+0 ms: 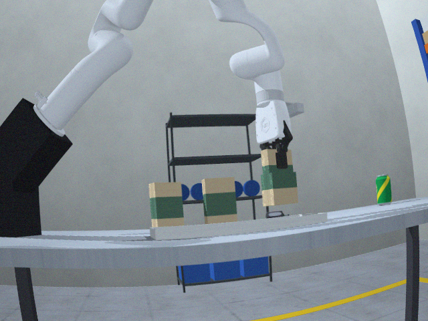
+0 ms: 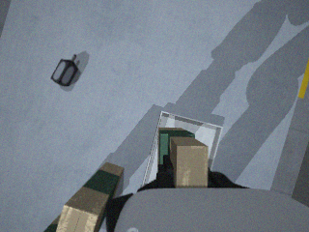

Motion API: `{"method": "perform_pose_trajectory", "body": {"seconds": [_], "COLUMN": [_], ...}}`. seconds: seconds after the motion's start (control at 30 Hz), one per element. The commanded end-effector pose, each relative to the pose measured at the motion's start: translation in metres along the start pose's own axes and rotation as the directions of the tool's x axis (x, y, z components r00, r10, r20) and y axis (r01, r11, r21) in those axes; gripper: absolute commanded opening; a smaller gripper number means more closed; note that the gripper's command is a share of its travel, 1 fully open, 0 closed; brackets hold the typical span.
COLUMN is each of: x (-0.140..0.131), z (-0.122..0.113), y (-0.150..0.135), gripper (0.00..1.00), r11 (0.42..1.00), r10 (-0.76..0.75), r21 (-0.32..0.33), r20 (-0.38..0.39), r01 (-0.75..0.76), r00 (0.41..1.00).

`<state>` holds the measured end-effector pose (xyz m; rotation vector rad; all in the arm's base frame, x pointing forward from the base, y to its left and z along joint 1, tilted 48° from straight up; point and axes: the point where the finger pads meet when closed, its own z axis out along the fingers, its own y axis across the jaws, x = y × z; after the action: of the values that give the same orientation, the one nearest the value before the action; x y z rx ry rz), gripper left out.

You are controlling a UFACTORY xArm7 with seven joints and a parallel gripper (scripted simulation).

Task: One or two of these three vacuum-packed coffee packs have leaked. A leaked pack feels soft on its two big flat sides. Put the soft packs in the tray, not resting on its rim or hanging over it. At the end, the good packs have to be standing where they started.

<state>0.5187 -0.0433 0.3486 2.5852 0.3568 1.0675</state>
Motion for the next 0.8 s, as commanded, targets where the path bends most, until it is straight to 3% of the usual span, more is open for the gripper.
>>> {"method": "perform_pose_trajectory", "body": {"seconds": [0.0,0.27,0.77], "x": [-0.001,-0.008,-0.008], "z": [-0.001,-0.001,-0.001], "y": [0.011,0.039,0.042], "gripper": [0.23,0.23,0.23], "r11": [1.000,1.000,1.000], "r10": [-0.007,-0.007,-0.007], "r21": [0.005,0.005,0.005], "r20": [-0.003,-0.003,-0.003], "r01": [0.007,0.007,0.007], "r00": [1.000,1.000,1.000]}}
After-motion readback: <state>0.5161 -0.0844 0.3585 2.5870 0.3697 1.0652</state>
